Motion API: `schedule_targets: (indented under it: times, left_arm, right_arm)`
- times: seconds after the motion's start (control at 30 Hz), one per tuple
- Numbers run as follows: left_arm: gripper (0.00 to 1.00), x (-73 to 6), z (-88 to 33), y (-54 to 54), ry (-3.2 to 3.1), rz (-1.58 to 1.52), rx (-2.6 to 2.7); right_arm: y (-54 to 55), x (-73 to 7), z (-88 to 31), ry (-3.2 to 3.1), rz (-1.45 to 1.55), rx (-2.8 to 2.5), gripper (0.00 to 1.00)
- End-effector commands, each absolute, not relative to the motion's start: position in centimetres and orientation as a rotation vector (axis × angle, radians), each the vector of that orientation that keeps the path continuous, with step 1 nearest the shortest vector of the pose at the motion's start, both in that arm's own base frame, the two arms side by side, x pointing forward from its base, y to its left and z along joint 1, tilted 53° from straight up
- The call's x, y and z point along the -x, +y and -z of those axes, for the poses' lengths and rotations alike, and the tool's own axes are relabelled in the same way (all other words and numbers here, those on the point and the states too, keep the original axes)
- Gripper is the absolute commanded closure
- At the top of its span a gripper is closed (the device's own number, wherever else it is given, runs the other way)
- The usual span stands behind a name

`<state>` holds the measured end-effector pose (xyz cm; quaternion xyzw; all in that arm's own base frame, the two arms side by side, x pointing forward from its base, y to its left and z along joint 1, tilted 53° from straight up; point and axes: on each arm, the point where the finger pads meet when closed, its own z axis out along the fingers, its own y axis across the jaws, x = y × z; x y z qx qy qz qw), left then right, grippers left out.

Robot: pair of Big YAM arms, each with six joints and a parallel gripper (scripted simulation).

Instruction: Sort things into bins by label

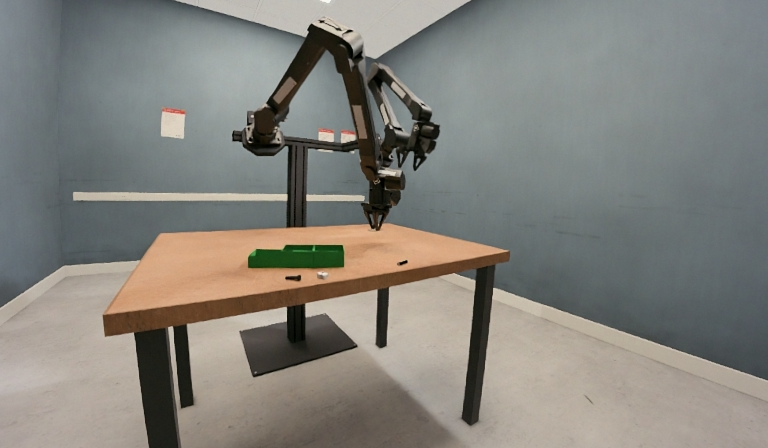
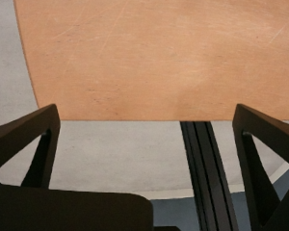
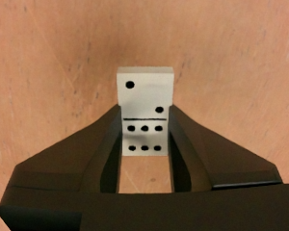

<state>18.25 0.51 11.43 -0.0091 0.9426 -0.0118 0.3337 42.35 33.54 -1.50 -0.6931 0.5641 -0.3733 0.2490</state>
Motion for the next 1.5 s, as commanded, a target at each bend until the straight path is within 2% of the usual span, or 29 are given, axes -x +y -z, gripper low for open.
schedule_targets:
  times: [0.0, 1.47]
  left_arm:
    - [0.00, -18.61, -14.11, 0.62, 2.413, 0.027, 0.027]
    - [0.00, -18.61, -14.11, 0.62, 2.413, 0.027, 0.027]
  right_arm:
    - [34.16, -41.86, 2.23, 1.537, 1.012, 1.903, 0.80]
    - [34.00, -42.17, 1.42, 1.535, 1.014, 1.886, 0.80]
